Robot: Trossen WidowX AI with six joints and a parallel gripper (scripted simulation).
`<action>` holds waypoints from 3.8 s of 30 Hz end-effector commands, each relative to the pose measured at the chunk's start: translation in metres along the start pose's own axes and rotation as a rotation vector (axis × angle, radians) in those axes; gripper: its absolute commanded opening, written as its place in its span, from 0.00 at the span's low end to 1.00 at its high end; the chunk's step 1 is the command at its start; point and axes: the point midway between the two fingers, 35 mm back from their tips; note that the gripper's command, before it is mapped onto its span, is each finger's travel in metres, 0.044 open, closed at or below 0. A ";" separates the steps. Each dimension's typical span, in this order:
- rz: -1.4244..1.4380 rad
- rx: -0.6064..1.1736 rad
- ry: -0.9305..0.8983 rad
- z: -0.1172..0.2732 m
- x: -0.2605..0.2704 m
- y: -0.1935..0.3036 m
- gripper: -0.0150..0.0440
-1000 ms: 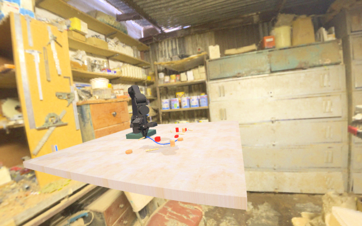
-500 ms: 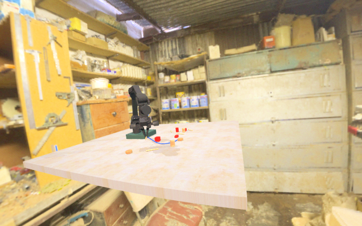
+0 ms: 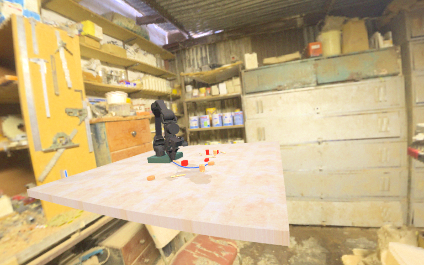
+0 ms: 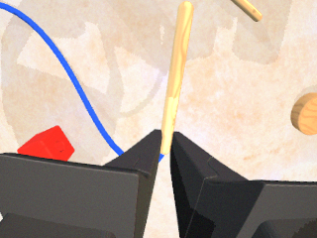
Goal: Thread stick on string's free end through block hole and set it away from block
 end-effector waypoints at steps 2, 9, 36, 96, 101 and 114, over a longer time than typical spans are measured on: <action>0.197 0.000 0.000 0.000 0.002 -0.005 0.25; 0.451 -0.001 0.000 0.000 0.005 -0.010 0.25; 1.433 -0.005 0.002 -0.001 0.017 -0.029 0.25; 2.068 -0.003 0.013 0.000 -0.012 -0.067 0.25; 2.068 -0.003 0.014 0.000 -0.018 -0.070 0.25; 2.068 0.001 0.020 0.000 -0.033 -0.077 0.25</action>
Point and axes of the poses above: the point midway between the two fingers, 35 mm back from their tips, its own z axis back along the fingers, its own x axis across the jaws, y = z × x, and after that the axes turned 3 degrees about -z, right-handed
